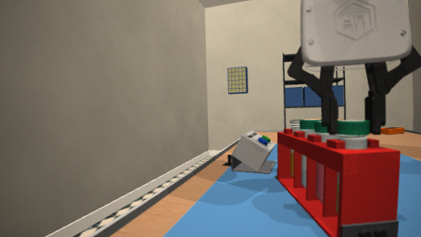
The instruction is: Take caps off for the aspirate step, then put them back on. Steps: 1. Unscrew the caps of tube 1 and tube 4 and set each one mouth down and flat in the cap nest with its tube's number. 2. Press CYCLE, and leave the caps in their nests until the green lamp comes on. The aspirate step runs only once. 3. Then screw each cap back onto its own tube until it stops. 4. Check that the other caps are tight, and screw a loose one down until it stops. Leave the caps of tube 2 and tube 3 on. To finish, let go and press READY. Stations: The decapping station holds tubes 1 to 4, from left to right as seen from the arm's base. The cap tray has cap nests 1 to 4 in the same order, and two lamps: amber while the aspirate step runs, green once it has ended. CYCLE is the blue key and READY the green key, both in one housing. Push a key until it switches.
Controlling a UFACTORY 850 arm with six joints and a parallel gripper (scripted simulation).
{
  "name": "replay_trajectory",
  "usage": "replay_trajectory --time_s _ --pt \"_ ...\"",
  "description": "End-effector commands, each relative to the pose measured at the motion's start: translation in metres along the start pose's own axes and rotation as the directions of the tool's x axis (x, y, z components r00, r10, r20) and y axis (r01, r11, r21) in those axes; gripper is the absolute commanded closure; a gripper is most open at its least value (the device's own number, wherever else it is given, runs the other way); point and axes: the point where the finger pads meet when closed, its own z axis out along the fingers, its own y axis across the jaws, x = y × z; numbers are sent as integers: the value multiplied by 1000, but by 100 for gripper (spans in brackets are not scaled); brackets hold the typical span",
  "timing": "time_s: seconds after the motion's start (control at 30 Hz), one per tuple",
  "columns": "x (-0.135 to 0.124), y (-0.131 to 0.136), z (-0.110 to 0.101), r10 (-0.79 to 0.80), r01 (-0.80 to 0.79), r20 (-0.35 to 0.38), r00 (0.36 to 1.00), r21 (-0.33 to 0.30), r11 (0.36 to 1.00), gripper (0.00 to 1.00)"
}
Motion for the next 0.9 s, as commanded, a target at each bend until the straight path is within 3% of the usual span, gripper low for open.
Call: replay_trajectory --time_s 0.0,0.4,0.63,0.87 --pt "0 0 0 9 -9 10 1000 4 1000 54" --pt "0 0 -1 -31 31 10 999 4 1000 54" --pt "0 0 -1 -306 306 8 952 7 952 54" --pt "0 0 -1 -557 557 6 831 9 831 54"
